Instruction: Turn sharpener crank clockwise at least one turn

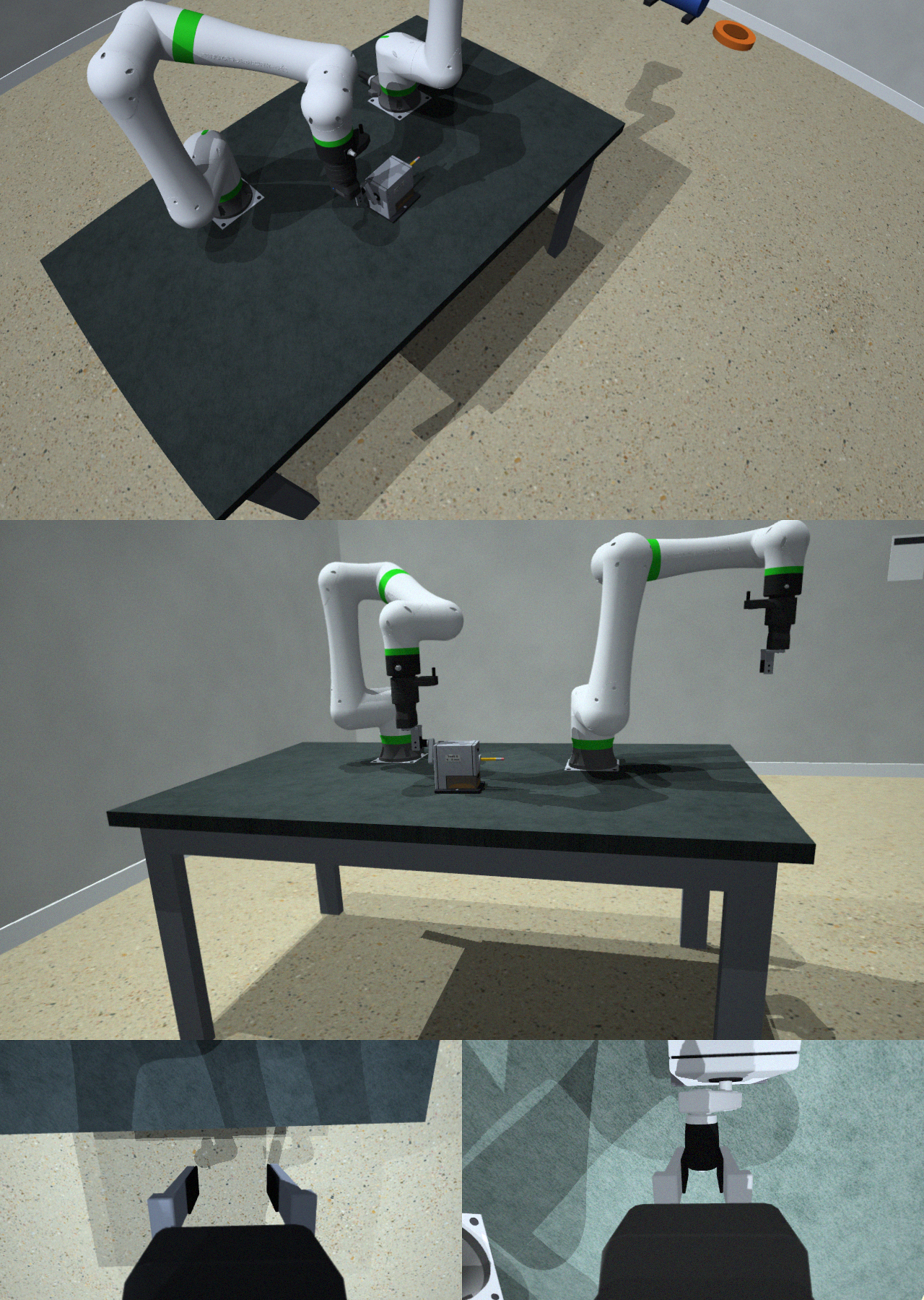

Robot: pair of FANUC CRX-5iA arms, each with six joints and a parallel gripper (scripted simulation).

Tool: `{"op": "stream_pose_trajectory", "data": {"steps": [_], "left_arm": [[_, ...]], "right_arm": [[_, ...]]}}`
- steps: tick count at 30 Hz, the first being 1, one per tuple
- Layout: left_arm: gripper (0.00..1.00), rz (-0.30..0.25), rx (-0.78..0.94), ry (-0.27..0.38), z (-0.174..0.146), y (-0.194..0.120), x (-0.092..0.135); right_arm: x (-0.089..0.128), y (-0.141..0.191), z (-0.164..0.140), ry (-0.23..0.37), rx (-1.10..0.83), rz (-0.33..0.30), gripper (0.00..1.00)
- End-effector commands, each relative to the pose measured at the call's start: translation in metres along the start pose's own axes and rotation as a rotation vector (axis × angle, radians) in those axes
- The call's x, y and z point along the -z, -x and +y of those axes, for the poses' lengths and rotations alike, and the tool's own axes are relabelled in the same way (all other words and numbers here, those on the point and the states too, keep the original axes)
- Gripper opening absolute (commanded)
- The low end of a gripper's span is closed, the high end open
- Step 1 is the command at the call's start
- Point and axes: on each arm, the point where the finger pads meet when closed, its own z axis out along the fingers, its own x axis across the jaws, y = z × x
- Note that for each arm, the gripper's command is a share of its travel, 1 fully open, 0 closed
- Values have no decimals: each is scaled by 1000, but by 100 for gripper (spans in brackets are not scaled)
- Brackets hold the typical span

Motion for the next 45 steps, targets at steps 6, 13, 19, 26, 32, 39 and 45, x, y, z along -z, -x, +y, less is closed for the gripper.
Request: {"op": "stream_pose_trajectory", "data": {"steps": [6,13,19,26,32,39,45], "left_arm": [[100,0,0,2,0,0,1],[100,0,0,2,0,0,1],[100,0,0,2,0,0,1],[100,0,0,2,0,0,1],[100,0,0,2,0,0,1],[100,0,0,2,0,0,1],[100,0,0,2,0,0,1]], "right_arm": [[2,-3,0,0,0,2,0],[4,-10,0,0,0,2,0],[5,-15,0,0,0,2,0],[5,-25,0,0,0,2,0],[3,-33,0,0,0,2,0],[1,-39,0,0,0,2,0],[-3,-46,0,0,0,3,0]]}}
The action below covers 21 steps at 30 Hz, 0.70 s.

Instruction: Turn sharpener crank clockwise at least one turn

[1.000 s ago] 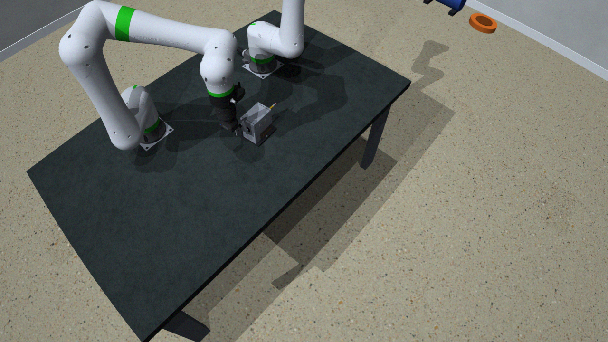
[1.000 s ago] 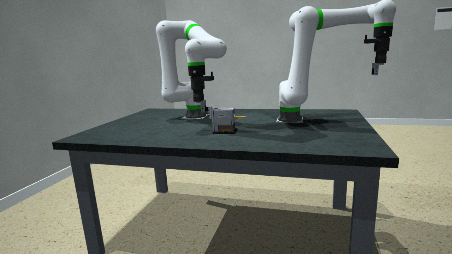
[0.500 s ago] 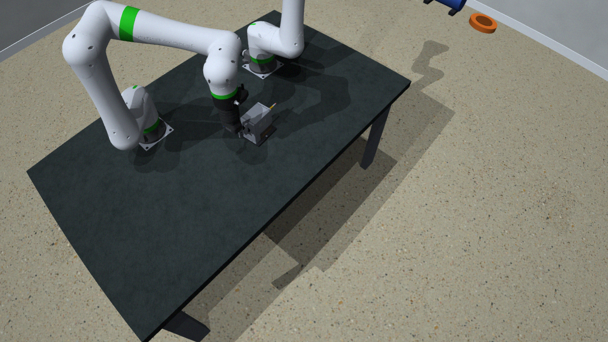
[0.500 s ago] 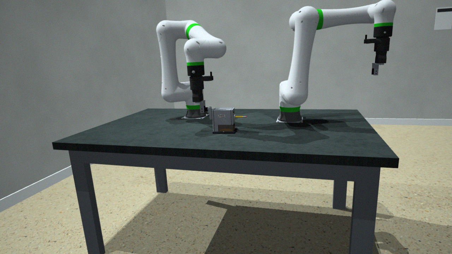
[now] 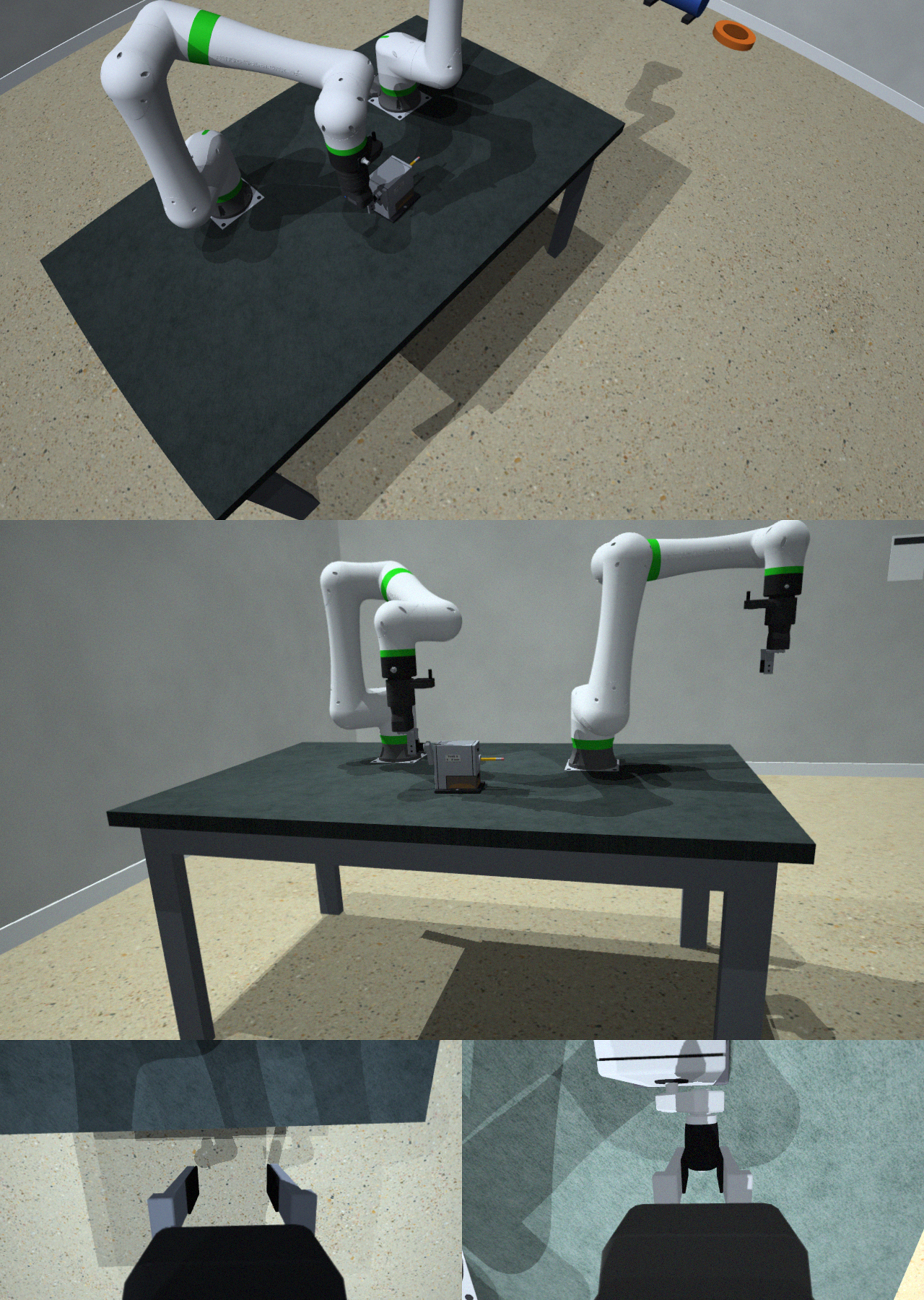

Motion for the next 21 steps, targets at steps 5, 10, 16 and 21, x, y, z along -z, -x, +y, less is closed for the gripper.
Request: {"op": "stream_pose_trajectory", "data": {"steps": [5,10,16,21], "left_arm": [[100,0,0,2,0,0,1],[100,0,0,2,0,0,1],[100,0,0,2,0,0,1],[100,0,0,2,0,0,1]], "right_arm": [[-5,-10,0,0,0,3,0],[-8,-12,0,0,0,3,0],[-14,-17,0,0,0,3,0],[-20,-20,0,0,0,3,0]]}}
